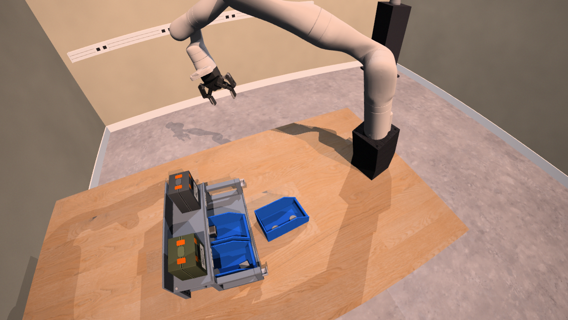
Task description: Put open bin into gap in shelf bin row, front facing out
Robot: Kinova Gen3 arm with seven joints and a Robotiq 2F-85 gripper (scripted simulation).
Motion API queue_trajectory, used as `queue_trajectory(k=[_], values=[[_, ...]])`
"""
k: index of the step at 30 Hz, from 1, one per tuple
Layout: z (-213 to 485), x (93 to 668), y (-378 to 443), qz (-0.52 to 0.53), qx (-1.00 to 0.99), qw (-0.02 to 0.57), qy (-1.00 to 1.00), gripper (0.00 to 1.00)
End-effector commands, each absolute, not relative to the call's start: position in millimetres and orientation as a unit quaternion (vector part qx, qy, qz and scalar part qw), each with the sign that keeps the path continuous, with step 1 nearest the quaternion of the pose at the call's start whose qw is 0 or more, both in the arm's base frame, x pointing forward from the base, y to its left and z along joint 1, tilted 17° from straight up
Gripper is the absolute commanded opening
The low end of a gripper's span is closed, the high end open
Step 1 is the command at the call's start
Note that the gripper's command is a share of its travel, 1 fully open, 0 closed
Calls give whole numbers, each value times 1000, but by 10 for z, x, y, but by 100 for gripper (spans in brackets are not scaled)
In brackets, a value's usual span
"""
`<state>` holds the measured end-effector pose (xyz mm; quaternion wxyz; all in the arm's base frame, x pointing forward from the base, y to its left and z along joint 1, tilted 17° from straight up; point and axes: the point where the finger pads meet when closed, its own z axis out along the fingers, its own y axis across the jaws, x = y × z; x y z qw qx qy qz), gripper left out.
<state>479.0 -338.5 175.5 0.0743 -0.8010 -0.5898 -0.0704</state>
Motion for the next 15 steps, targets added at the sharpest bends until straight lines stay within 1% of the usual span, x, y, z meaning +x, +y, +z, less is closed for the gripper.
queue_trajectory(k=[1, 9, 14, 15], values=[[1678, 4570, -3385, -72, -802, 68, -589, 100], [1678, 4570, -3385, -72, -802, 68, -589, 100], [1782, 4570, -2899, -67, -737, -6, -673, 100], [1782, 4570, -2899, -67, -737, -6, -673, 100]])
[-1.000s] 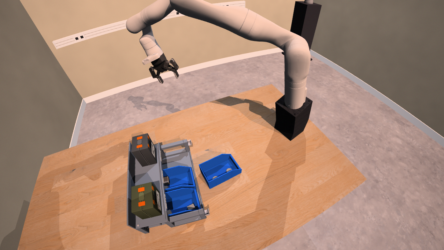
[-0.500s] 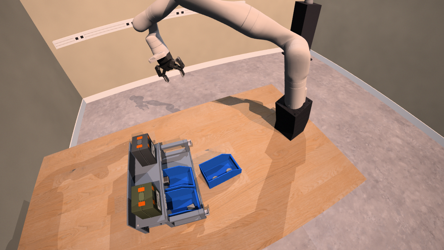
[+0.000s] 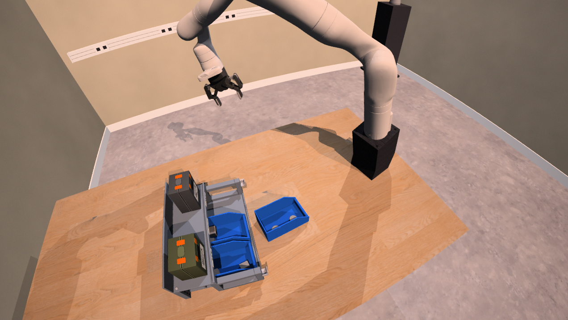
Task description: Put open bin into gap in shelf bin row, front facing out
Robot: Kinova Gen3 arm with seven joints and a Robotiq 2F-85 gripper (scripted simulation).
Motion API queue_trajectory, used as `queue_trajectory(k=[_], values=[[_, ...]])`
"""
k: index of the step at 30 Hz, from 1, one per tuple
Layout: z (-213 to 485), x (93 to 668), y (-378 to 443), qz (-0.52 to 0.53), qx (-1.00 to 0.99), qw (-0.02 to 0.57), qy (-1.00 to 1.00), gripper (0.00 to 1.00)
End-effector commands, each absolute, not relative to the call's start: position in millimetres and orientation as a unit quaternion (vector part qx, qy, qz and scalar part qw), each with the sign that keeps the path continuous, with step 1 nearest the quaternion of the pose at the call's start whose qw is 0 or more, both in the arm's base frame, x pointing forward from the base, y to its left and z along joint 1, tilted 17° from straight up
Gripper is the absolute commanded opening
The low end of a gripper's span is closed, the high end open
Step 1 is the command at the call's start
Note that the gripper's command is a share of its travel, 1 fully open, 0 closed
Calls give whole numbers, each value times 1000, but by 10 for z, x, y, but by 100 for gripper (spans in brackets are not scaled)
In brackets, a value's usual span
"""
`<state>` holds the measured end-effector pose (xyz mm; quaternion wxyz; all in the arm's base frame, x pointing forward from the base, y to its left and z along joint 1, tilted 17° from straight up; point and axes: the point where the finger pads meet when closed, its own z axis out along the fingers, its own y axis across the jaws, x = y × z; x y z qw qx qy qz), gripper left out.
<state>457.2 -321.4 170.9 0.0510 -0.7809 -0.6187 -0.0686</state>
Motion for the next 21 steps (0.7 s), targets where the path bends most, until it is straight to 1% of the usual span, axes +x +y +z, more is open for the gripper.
queue_trajectory(k=[1, 11, 16, 21], values=[[1782, 4570, -2899, -67, -737, -6, -673, 100], [1782, 4570, -2899, -67, -737, -6, -673, 100], [1882, 4568, -2421, -61, -660, -78, -745, 100], [1882, 4568, -2421, -61, -660, -78, -745, 100]])
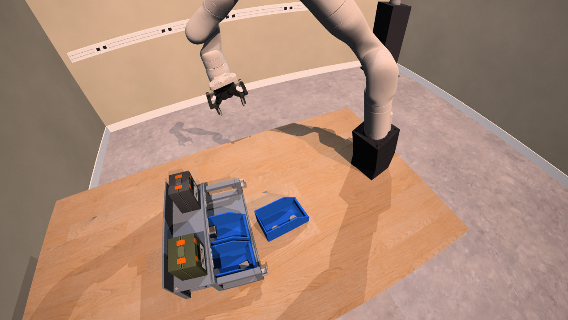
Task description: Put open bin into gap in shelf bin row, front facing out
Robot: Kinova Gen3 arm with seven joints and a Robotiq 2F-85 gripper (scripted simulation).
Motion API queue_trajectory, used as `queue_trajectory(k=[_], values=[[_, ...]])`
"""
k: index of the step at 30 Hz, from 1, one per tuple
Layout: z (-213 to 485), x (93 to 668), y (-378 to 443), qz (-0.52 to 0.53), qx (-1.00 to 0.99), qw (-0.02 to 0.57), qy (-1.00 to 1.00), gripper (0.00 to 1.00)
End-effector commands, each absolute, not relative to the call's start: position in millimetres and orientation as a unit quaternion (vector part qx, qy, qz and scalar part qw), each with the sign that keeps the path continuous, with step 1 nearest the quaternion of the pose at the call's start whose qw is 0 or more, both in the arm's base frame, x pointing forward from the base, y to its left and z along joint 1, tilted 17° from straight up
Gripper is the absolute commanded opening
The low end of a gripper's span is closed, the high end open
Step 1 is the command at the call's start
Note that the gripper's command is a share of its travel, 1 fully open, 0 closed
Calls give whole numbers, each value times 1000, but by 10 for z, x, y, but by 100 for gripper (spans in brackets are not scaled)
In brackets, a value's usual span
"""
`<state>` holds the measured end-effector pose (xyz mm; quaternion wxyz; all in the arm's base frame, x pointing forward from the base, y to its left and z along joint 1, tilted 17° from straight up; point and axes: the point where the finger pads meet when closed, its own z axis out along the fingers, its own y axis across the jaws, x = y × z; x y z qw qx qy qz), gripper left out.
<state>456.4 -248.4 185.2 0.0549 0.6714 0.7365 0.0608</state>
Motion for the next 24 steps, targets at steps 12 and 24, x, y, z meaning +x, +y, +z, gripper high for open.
queue_trajectory(k=[12, 24], values=[[1988, 4566, -1942, 54, 572, 151, 804, 100], [1988, 4566, -1942, 54, 572, 151, 804, 100]])
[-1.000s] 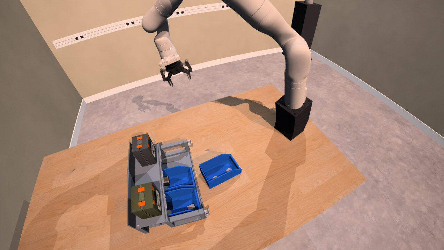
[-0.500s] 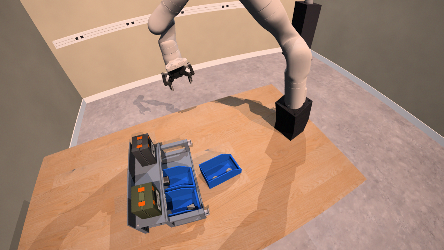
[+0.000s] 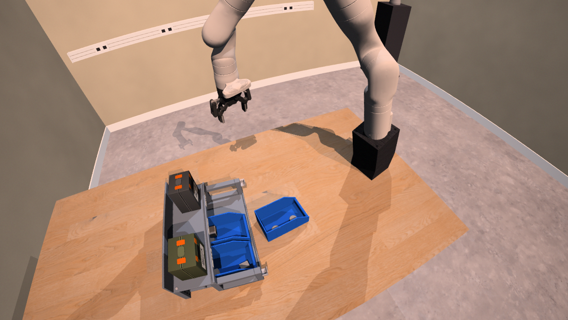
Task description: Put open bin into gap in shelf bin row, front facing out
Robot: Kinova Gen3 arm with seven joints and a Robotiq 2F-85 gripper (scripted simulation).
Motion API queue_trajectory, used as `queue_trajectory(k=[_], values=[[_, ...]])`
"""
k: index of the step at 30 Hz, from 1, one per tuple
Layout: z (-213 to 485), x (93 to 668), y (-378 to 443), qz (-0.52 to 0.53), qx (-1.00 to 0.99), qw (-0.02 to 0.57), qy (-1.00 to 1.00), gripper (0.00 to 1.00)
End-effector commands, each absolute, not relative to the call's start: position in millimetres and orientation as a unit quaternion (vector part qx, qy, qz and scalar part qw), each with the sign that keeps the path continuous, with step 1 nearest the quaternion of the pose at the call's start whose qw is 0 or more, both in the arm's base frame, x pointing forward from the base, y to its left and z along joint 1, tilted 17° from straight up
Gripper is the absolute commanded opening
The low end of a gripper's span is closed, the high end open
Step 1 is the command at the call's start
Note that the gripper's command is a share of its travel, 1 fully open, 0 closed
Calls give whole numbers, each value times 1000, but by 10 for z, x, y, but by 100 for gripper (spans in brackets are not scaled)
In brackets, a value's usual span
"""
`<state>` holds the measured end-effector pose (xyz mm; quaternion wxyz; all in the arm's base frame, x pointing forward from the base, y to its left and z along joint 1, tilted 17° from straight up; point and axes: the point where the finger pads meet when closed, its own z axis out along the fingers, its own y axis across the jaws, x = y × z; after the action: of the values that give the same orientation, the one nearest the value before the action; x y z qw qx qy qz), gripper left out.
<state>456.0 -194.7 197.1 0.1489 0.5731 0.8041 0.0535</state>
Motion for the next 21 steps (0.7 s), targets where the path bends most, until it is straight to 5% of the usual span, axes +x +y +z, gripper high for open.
queue_trajectory(k=[1, 5, 17, 21], values=[[2003, 4563, -1853, 52, 554, 164, 814, 100], [2099, 4566, -1465, 47, 475, 221, 850, 100], [2099, 4566, -1465, 47, 475, 221, 850, 100], [2190, 4566, -1089, 40, 392, 275, 877, 100]])
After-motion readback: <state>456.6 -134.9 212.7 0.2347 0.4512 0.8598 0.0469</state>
